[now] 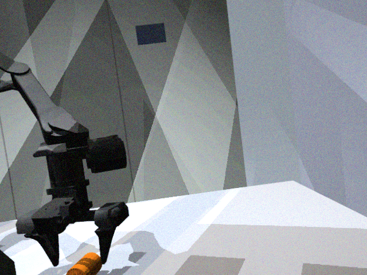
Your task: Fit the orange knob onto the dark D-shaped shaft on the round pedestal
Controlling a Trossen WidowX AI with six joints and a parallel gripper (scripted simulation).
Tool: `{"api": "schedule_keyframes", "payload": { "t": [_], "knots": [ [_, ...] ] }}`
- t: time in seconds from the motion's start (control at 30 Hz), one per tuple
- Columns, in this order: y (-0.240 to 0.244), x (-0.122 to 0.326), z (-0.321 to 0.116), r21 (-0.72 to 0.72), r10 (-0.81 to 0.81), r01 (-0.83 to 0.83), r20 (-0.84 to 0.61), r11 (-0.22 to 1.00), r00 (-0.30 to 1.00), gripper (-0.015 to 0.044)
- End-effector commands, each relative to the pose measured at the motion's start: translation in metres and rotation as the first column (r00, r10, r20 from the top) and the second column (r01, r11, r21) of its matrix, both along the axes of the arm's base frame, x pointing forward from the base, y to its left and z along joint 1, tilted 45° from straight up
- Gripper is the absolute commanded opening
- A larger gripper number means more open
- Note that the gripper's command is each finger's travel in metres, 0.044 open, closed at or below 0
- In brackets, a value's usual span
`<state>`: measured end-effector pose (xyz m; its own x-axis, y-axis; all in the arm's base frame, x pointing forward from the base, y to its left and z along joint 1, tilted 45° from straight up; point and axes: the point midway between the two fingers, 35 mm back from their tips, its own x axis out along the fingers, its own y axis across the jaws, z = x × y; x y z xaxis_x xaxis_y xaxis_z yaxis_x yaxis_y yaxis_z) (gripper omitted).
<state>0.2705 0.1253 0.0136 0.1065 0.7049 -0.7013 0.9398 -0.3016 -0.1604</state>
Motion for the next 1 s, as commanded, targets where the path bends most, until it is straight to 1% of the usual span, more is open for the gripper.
{"api": "schedule_keyframes", "payload": {
  "t": [0.0, 0.47, 0.7, 0.73, 0.97],
  "knots": [
    [0.005, 0.0, -0.006, -0.005, -0.003, 0.003, -0.004, 1.0, 1.0, 0.044],
    [0.02, 0.001, -0.02, -0.002, -0.003, 0.003, -0.004, 1.0, 1.0, 0.044],
    [0.02, 0.001, -0.02, -0.002, -0.003, 0.003, -0.004, 1.0, 1.0, 0.0256],
    [0.02, 0.001, -0.02, -0.002, -0.003, 0.003, -0.004, 1.0, 1.0, 0.024],
    [0.02, 0.001, -0.02, -0.002, -0.003, 0.003, -0.004, 1.0, 1.0, 0.024]
  ]
}}
